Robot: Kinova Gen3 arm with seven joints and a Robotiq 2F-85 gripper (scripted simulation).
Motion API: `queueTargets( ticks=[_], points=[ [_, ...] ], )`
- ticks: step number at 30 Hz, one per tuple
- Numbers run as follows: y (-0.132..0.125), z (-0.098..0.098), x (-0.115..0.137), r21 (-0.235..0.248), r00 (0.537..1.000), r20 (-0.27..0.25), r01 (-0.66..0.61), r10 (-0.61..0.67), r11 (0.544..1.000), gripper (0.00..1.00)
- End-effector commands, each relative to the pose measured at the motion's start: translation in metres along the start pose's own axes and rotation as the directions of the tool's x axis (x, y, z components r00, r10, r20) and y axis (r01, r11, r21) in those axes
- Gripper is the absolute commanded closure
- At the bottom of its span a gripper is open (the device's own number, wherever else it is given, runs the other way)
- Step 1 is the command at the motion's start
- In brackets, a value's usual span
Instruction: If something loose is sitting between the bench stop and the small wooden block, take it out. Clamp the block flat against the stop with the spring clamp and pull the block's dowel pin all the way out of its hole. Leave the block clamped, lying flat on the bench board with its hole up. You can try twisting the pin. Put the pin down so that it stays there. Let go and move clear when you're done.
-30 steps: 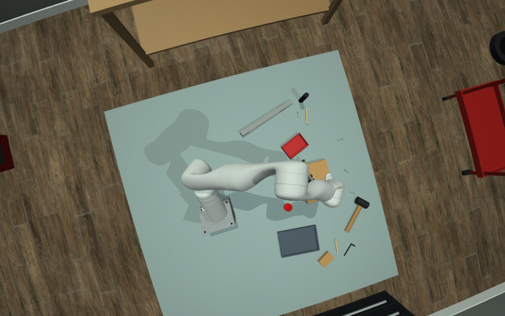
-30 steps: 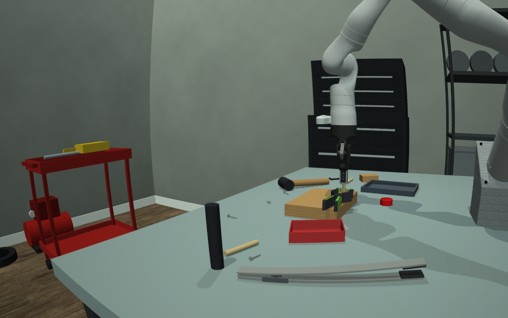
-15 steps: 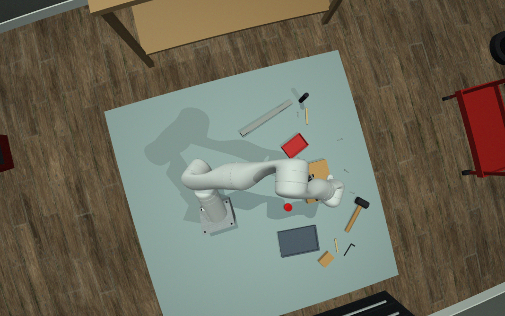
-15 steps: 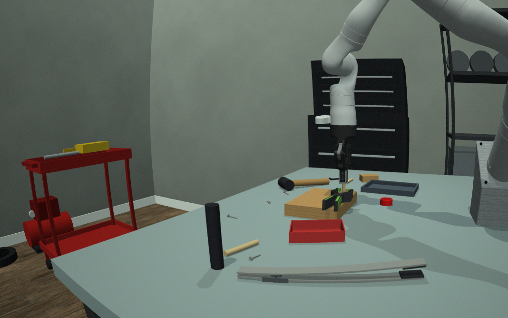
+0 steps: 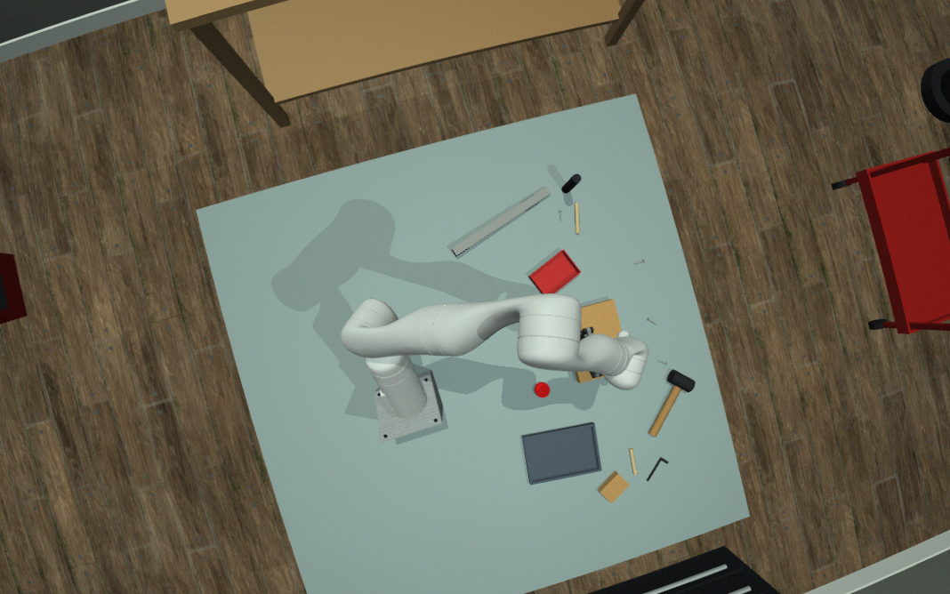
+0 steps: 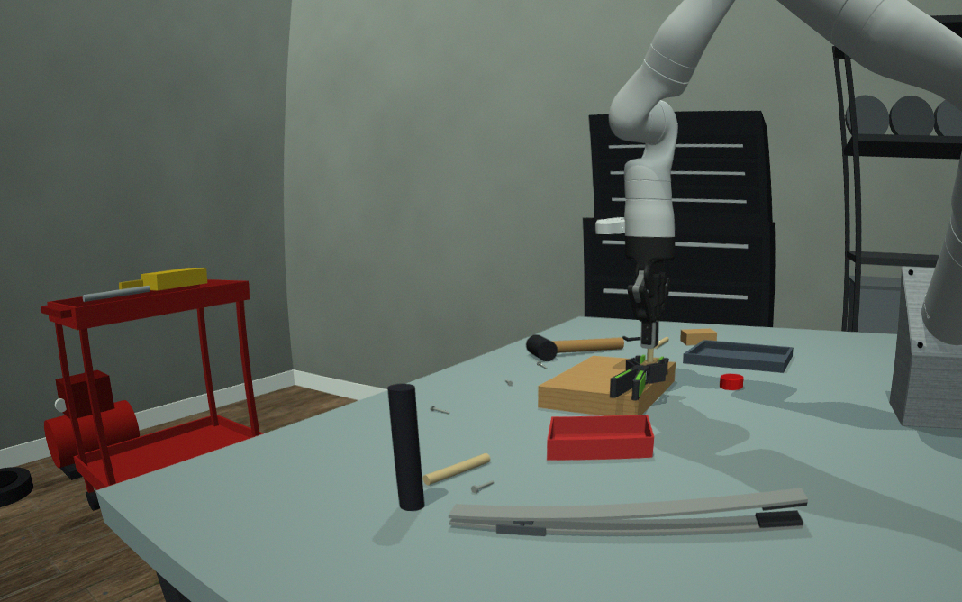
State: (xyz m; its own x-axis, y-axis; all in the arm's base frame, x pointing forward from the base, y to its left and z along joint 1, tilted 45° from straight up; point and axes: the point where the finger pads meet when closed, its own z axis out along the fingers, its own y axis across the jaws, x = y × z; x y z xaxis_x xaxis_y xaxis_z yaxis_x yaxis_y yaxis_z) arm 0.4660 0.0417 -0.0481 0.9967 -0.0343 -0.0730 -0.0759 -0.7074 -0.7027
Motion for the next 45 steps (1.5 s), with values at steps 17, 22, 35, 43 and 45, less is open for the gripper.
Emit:
queueTargets(
  ticks=[17, 22, 35, 43, 45],
  points=[
    [-0.0023, -0.0020, -0.0002, 0.001, 0.988, 0.003, -0.155, 0.155, 0.988, 0.90],
    [-0.0023, -0.0021, -0.0002, 0.001, 0.980, 0.003, -0.199, 0.199, 0.980, 0.90],
    [-0.0024, -0.0021, -0.0003, 0.001, 0.956, 0.003, -0.292, 0.292, 0.956, 0.90],
    [-0.0024, -0.0022, -0.0003, 0.001, 0.934, 0.004, -0.358, 0.358, 0.934, 0.90],
    [-0.0024, -0.0022, -0.0003, 0.001, 0.927, 0.004, -0.374, 0.374, 0.927, 0.90]
  ],
)
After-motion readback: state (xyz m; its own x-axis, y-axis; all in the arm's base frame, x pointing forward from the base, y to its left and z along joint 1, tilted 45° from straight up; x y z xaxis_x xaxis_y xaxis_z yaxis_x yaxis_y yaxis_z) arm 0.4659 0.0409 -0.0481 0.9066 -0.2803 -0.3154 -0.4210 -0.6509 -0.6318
